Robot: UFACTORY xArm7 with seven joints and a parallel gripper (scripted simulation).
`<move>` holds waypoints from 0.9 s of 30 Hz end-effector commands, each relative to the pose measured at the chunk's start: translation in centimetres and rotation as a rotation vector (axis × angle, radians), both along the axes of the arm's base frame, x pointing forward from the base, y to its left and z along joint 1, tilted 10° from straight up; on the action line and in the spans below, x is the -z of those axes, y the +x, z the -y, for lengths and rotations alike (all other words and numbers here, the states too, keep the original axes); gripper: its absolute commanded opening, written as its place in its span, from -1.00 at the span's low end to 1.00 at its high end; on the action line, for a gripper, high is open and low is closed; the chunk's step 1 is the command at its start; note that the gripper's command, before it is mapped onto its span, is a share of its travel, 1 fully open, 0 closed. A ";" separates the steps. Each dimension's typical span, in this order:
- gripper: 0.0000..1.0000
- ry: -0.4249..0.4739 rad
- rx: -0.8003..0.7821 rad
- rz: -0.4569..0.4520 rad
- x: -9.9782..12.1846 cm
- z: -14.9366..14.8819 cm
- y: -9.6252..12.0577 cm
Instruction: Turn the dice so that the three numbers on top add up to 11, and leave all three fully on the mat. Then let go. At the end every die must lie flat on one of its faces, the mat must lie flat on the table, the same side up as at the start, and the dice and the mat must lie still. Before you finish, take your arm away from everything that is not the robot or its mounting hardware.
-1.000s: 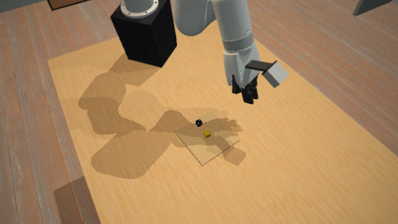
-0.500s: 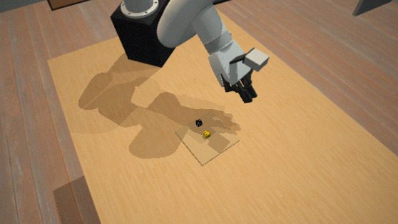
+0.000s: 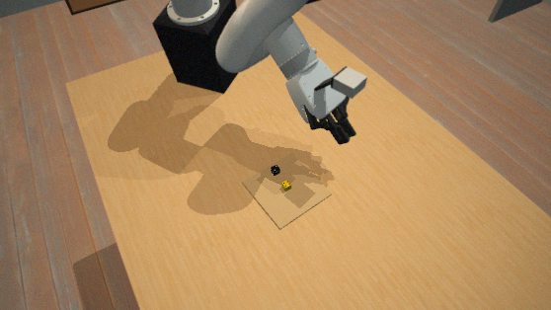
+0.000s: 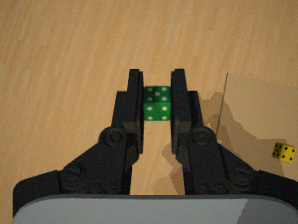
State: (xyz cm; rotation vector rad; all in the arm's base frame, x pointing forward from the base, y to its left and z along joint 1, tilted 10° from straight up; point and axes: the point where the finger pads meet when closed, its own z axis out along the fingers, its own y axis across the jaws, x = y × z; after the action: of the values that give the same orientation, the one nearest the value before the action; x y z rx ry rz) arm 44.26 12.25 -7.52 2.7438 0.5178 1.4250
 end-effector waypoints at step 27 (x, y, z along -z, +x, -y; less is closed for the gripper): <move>-0.78 0.001 0.000 0.002 7.2 0.9 0.8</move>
State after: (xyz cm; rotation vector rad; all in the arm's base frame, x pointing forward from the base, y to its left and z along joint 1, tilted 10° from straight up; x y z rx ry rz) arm 44.98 11.28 -14.68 2.7442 0.5177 1.4234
